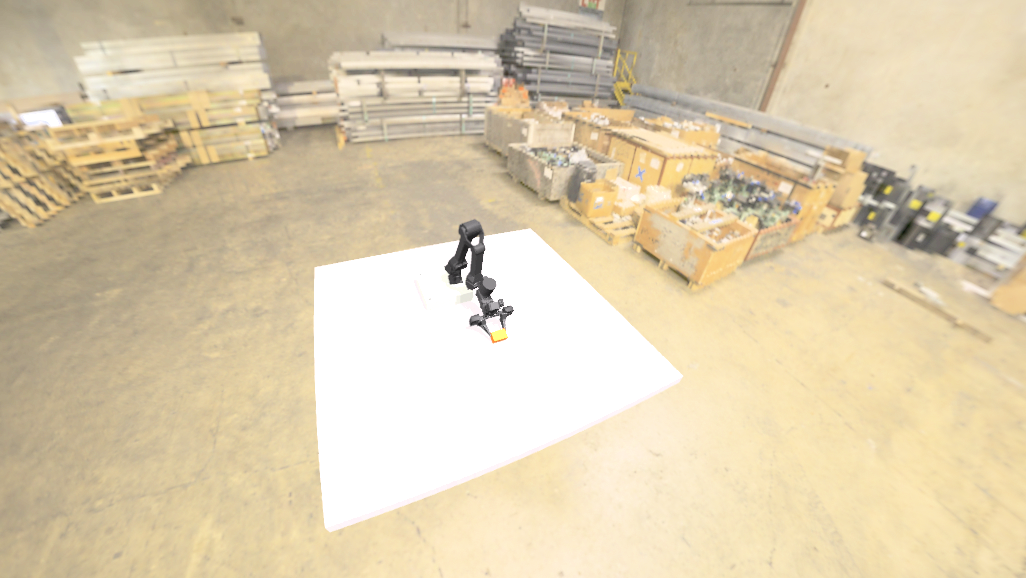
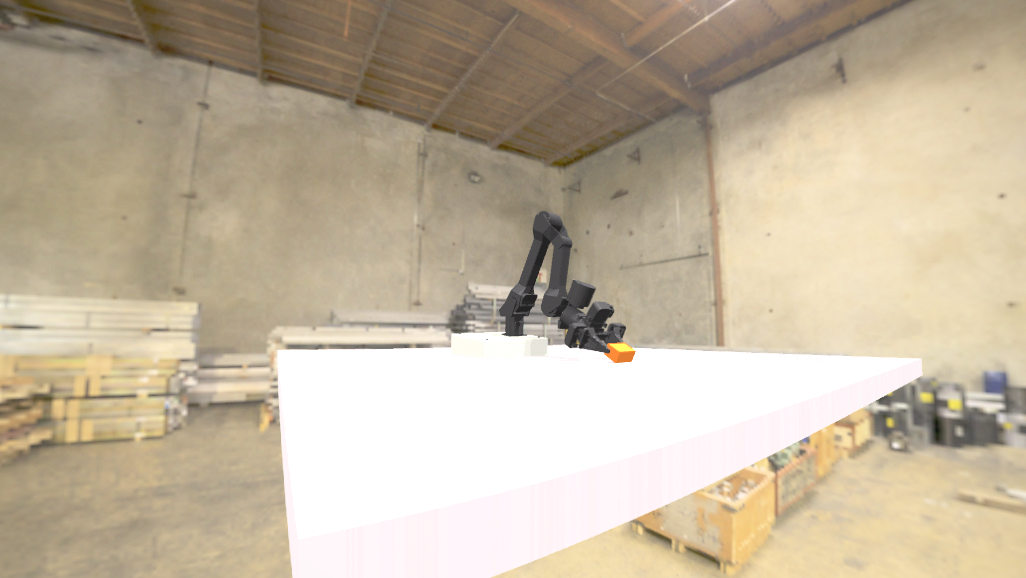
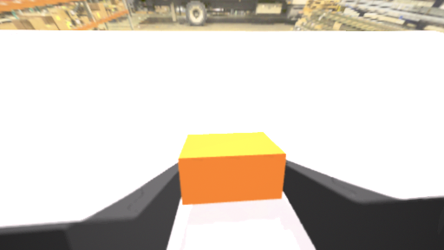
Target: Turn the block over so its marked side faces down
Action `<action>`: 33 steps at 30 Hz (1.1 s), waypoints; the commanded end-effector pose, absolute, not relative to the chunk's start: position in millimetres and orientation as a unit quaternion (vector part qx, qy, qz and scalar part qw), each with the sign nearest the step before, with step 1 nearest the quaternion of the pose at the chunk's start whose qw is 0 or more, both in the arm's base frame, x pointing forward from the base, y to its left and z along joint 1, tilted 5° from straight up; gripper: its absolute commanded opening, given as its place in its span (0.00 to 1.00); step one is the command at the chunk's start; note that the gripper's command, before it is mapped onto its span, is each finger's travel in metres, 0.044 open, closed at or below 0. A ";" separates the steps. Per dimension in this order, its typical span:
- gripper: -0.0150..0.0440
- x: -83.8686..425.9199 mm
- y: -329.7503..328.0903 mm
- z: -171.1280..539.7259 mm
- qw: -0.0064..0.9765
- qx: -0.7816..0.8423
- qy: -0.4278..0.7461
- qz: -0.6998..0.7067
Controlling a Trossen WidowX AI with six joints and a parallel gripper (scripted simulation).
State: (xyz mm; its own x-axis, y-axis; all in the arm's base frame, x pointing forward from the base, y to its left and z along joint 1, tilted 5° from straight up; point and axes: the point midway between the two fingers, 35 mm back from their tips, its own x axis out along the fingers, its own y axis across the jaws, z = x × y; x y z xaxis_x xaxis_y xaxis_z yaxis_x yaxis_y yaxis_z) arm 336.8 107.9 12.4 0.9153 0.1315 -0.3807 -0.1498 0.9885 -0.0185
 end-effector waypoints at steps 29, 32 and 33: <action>0.61 325.4 102.4 15.0 0.984 -0.025 0.161 0.069; 0.74 325.4 102.4 15.0 0.984 -0.025 0.161 0.069; 0.79 325.4 102.4 15.0 0.984 -0.025 0.161 0.069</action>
State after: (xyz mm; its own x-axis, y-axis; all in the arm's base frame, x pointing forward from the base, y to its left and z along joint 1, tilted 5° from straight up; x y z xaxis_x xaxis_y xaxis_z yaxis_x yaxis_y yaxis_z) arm 325.3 102.9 14.8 0.9376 0.1317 -0.3218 -0.1461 0.9890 -0.0211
